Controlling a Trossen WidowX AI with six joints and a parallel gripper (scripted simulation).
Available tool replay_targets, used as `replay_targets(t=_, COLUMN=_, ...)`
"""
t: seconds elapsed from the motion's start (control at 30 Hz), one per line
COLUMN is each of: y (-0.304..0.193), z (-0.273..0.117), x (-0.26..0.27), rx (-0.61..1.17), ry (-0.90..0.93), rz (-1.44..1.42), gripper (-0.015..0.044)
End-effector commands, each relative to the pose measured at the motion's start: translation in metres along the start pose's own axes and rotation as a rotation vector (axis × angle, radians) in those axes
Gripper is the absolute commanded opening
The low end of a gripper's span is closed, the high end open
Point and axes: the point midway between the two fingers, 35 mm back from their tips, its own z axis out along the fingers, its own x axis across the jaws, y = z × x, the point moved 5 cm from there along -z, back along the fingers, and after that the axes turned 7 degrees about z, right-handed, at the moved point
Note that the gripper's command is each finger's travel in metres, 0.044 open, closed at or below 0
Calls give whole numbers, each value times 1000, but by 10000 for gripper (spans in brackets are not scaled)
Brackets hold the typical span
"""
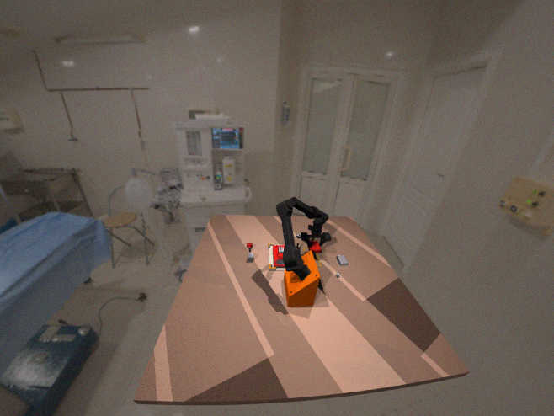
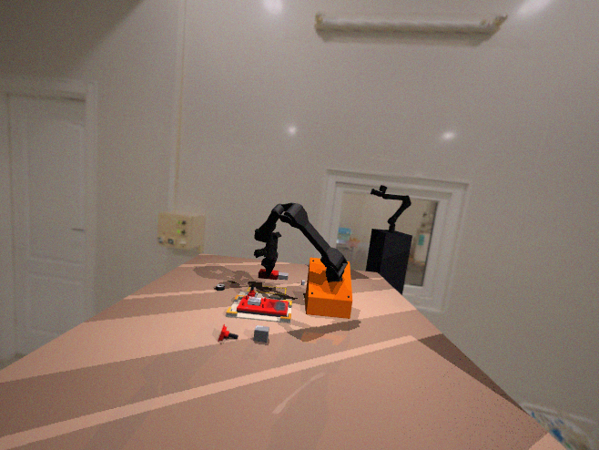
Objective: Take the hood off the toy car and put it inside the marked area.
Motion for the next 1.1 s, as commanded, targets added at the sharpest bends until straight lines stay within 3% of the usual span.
replay_targets(t=0.0, y=0, z=3, x=-1, rx=-5, ry=2, rz=6, gripper=0)
replay_targets(t=1.07, y=-1, z=33, x=0, rx=-5, ry=4, rz=6, gripper=0)
